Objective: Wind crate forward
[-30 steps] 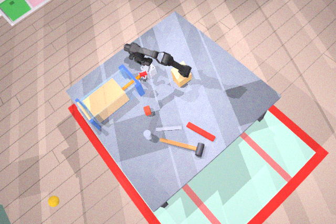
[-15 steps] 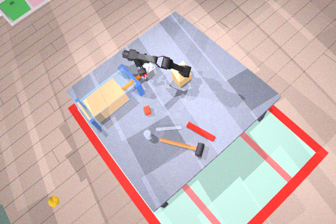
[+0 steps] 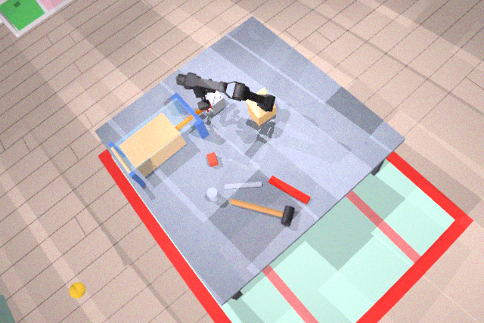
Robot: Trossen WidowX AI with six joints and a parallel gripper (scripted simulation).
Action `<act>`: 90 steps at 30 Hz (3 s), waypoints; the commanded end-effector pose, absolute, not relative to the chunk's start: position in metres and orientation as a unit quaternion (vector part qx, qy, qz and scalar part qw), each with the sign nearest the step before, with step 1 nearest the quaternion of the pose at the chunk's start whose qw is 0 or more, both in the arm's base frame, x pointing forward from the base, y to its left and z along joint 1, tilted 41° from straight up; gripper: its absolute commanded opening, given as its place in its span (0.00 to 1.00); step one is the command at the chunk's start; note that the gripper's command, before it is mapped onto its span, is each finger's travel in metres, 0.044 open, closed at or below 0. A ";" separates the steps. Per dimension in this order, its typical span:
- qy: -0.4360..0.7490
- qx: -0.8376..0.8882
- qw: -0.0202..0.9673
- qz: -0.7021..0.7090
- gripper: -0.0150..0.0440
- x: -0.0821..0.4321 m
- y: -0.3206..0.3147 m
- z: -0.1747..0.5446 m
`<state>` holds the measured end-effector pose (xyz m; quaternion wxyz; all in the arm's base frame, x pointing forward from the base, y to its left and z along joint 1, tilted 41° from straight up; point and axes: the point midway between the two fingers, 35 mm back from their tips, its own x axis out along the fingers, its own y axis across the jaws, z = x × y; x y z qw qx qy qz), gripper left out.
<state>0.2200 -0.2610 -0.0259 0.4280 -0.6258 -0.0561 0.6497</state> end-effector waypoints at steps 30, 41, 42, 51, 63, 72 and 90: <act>-0.055 -0.627 0.430 0.647 1.00 0.230 -0.228 -0.066; -0.055 -0.627 0.430 0.647 1.00 0.232 -0.216 -0.079; -0.056 -0.627 0.430 0.647 1.00 0.232 -0.215 -0.080; -0.056 -0.627 0.427 0.649 0.73 0.232 -0.215 -0.079; -0.056 -0.627 0.427 0.649 0.27 0.232 -0.215 -0.079; -0.056 -0.627 0.430 0.647 0.25 0.232 -0.213 -0.082; -0.056 -0.627 0.430 0.647 0.25 0.226 -0.205 -0.077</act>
